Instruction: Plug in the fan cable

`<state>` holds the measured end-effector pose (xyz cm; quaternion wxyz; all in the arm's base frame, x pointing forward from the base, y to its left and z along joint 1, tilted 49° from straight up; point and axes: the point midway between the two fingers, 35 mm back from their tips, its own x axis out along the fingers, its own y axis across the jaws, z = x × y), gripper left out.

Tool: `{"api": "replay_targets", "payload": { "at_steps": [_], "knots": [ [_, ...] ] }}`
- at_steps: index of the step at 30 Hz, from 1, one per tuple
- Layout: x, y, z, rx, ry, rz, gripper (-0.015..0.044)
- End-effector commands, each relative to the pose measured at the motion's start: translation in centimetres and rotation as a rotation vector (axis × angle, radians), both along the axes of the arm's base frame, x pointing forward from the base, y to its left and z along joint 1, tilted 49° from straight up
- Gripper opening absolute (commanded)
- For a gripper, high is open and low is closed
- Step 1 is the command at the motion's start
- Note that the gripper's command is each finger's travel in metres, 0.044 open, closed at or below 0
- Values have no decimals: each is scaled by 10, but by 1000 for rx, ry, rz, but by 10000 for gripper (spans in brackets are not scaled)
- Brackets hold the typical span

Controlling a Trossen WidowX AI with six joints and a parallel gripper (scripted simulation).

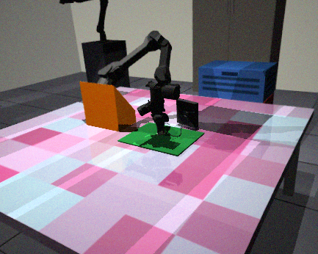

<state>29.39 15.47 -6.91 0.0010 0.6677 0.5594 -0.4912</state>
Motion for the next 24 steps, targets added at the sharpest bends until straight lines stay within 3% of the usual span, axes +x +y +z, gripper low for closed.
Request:
{"api": "replay_targets", "payload": {
  "at_steps": [1, 5, 15, 24],
  "knots": [
    [-1, 4, -3, 1, -2, 9, 0],
    [-1, 4, -3, 1, -2, 9, 0],
    [0, 0, 0, 0, 0, 0, 260],
    [7, -41, 36, -1, -3, 9, 260]
  ]
}}
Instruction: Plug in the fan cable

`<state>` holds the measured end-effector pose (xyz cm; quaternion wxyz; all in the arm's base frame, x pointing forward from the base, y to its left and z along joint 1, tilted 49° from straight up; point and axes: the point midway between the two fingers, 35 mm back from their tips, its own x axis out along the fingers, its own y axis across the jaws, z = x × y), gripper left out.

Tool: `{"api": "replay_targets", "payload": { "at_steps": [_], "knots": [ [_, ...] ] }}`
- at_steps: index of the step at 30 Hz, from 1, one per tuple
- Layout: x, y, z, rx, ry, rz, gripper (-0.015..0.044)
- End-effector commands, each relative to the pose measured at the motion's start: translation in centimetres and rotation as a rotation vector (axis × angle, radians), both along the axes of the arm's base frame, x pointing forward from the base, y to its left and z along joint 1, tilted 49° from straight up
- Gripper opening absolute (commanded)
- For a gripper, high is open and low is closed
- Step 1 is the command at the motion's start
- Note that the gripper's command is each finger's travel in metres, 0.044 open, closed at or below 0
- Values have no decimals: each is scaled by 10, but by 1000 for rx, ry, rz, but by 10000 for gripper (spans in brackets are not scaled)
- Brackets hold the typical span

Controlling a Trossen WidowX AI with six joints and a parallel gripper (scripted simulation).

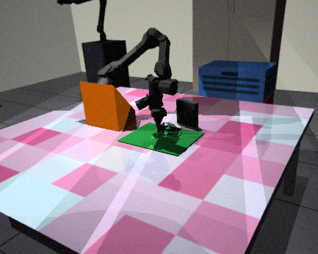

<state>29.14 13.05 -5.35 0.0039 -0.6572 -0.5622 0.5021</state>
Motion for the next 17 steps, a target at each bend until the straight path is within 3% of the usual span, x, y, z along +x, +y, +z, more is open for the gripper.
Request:
{"api": "replay_targets", "payload": {
  "at_steps": [1, 8, 13, 17],
  "knots": [
    [9, -17, 21, 2, -34, -2, 260],
    [4, -25, 13, -2, -34, -3, 260],
    [-47, -76, -34, -9, -33, -3, 260],
    [-66, -86, -44, -2, -32, -2, 260]
  ]
}}
